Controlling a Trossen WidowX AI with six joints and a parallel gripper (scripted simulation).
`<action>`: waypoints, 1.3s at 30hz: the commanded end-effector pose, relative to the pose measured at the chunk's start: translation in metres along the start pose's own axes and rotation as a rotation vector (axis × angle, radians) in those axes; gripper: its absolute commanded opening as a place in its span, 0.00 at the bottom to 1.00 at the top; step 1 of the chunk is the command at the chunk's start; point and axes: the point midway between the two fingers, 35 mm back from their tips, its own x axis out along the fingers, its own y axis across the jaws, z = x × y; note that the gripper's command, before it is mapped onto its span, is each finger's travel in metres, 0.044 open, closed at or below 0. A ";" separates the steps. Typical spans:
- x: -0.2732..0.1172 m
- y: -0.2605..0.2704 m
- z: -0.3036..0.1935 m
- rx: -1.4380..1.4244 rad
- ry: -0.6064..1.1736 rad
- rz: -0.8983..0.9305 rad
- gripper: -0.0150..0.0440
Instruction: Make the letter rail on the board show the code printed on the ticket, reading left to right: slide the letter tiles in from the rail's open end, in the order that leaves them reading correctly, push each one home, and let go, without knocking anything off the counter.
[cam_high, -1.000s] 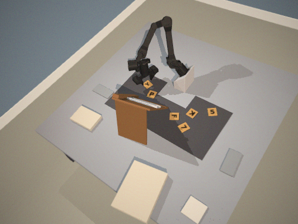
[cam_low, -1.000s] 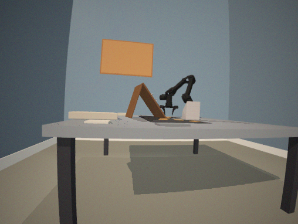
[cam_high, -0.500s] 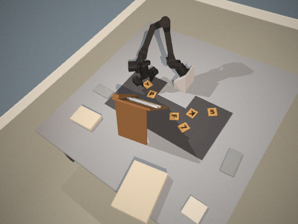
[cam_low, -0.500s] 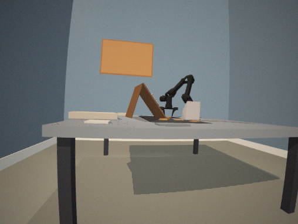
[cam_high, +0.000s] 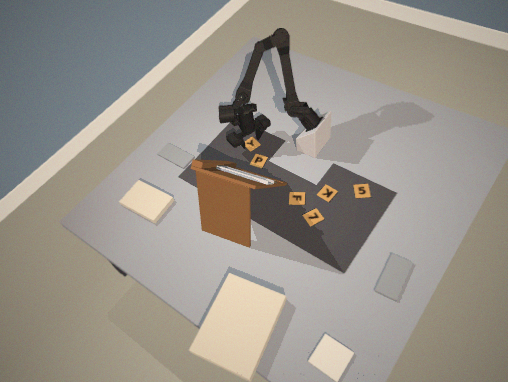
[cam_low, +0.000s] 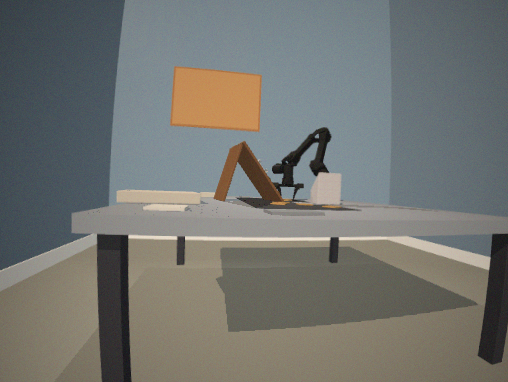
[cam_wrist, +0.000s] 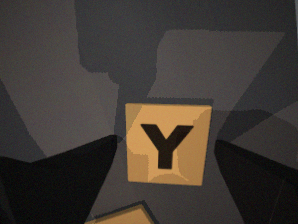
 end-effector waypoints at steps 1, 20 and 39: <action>0.001 -0.001 -0.002 -0.006 0.005 -0.002 0.83; 0.001 -0.001 -0.002 -0.006 0.005 -0.002 0.83; 0.002 -0.001 -0.002 -0.006 0.005 -0.002 0.75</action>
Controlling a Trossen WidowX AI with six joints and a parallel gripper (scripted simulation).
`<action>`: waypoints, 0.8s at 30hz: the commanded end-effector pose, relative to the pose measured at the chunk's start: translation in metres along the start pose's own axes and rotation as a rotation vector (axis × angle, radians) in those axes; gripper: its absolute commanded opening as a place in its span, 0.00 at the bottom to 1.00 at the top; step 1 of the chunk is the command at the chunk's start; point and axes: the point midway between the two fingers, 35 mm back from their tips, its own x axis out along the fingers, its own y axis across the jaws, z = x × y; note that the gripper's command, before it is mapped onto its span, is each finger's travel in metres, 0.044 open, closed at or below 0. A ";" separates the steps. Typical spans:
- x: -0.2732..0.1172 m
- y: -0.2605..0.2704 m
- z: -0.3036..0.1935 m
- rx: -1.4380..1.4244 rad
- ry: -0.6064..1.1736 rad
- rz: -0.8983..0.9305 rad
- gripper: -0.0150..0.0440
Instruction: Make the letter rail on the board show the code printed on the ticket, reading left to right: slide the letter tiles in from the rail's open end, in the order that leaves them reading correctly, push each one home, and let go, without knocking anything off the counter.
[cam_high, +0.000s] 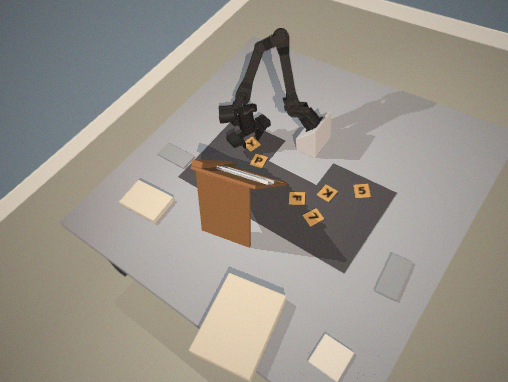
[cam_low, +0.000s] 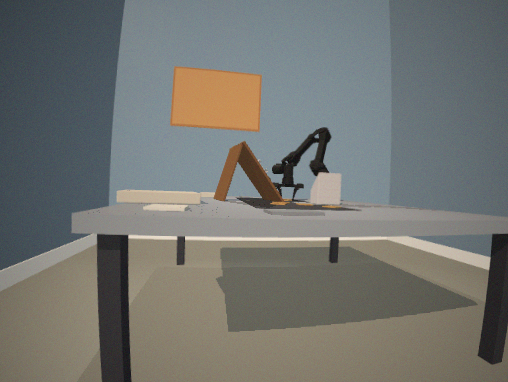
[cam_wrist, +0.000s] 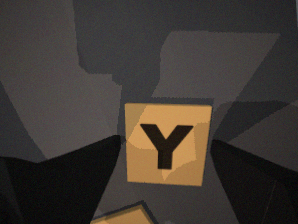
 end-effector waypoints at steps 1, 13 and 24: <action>0.001 0.000 -0.002 -0.005 0.005 0.000 0.74; -0.002 0.000 -0.001 -0.005 0.005 0.000 0.50; -0.007 -0.001 -0.004 -0.005 0.005 0.000 0.25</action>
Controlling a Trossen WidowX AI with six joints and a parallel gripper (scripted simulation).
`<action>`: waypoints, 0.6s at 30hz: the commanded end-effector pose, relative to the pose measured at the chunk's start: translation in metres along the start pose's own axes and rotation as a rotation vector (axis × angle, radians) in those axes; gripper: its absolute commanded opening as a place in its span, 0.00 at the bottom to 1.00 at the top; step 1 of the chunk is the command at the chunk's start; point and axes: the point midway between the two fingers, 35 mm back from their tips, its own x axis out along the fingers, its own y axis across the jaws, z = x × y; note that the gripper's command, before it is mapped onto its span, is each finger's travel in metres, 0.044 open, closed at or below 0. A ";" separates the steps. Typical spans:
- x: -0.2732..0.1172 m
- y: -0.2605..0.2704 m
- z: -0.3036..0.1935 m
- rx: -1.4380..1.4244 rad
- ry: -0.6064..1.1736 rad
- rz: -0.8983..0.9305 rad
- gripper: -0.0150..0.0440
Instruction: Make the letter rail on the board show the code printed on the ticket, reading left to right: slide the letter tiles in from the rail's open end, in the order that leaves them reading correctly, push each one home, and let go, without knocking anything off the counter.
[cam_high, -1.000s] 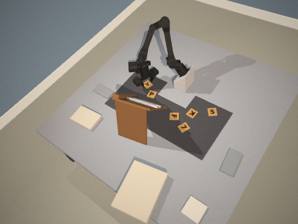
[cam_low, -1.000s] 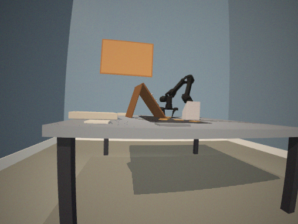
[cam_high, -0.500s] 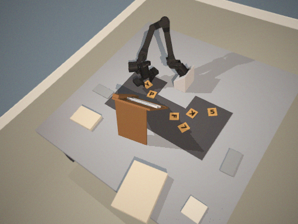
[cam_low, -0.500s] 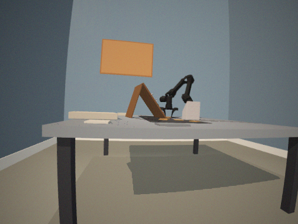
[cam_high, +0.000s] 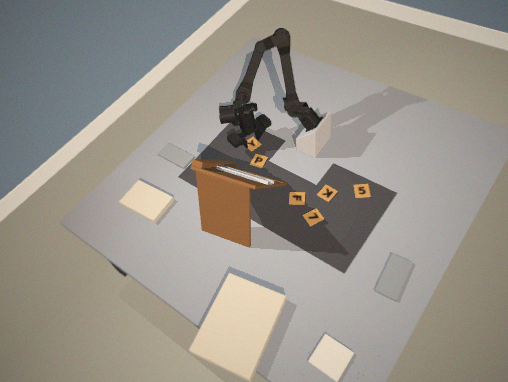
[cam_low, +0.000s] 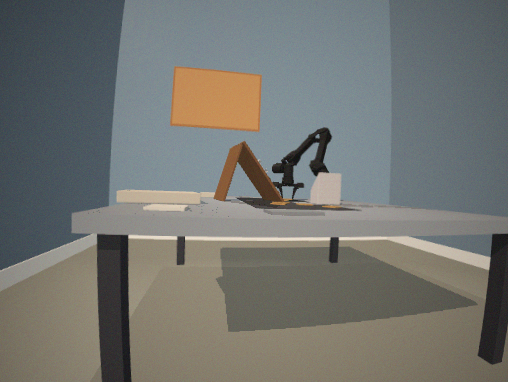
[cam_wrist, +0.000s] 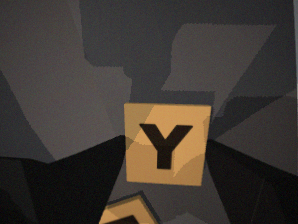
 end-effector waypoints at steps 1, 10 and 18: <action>-0.003 0.000 0.000 0.006 -0.006 0.002 0.25; -0.007 0.000 -0.002 0.006 -0.005 0.002 0.25; -0.010 -0.001 -0.004 0.006 -0.005 0.002 0.25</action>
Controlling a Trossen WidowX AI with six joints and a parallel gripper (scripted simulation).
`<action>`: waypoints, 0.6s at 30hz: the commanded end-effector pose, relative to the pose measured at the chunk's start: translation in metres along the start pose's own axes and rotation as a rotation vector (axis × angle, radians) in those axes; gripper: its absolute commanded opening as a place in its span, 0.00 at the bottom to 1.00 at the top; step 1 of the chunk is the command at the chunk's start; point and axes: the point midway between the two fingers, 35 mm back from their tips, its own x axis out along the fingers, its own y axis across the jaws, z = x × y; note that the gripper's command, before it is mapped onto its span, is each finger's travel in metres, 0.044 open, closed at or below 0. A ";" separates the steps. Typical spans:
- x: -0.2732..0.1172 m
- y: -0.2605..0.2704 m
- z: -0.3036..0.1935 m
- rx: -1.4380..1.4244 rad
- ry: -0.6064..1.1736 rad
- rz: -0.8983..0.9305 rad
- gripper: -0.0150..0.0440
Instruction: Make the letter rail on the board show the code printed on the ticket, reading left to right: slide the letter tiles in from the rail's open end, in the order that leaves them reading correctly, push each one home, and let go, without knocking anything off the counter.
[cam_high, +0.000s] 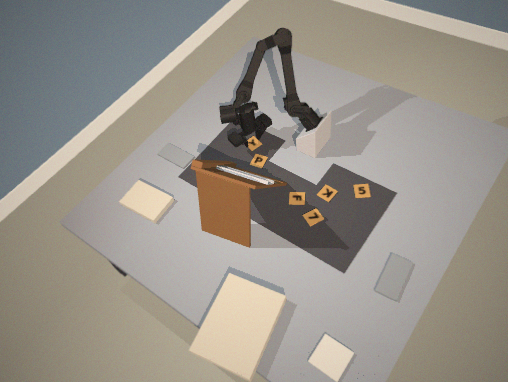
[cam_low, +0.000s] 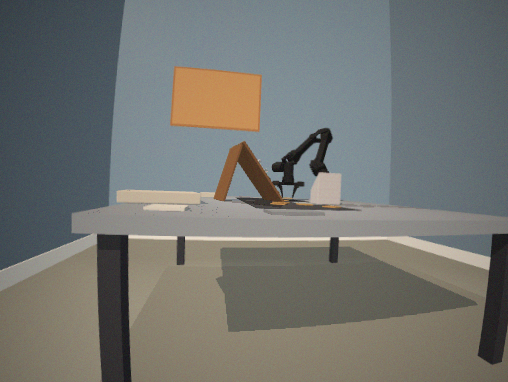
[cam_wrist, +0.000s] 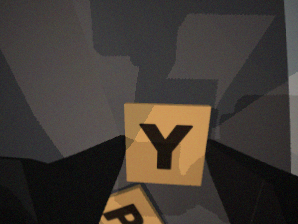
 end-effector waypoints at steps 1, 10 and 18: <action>-0.003 0.000 0.001 0.007 -0.006 0.003 0.25; -0.006 0.000 -0.001 0.007 -0.005 0.003 0.25; -0.009 -0.001 -0.002 0.007 -0.005 0.003 0.25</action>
